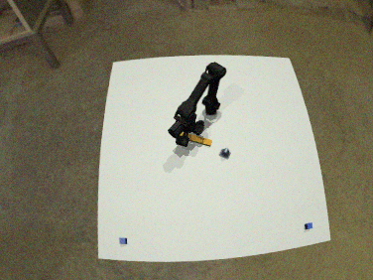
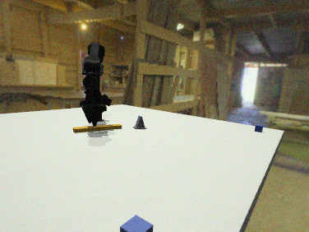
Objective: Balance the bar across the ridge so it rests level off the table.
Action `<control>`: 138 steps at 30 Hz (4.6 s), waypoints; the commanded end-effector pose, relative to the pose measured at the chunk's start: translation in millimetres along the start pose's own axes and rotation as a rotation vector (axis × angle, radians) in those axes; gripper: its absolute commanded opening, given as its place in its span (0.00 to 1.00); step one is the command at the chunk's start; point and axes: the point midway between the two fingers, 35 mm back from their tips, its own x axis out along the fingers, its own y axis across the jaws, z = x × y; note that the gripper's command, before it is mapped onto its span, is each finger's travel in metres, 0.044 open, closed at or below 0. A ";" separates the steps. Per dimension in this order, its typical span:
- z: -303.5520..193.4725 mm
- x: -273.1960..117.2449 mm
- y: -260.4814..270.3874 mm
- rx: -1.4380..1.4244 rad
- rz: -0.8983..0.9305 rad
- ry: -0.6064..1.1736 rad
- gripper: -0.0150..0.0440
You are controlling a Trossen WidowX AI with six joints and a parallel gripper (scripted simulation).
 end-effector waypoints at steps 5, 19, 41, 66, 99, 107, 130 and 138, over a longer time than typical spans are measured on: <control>1.5 15.5 1.0 0.006 0.006 -0.008 0.79; 1.6 21.2 1.3 0.006 0.006 -0.009 0.79; 0.8 20.3 1.7 0.000 0.009 -0.004 0.35; -1.8 -40.6 -5.1 0.003 0.007 -0.006 0.25; 31.2 -92.1 -18.1 0.040 0.005 -0.011 0.25; 57.3 -92.9 -29.2 0.065 0.004 -0.014 0.25; 141.3 -95.0 -41.9 0.139 0.004 -0.021 0.25; 172.0 -95.7 -38.7 0.165 0.005 -0.024 0.25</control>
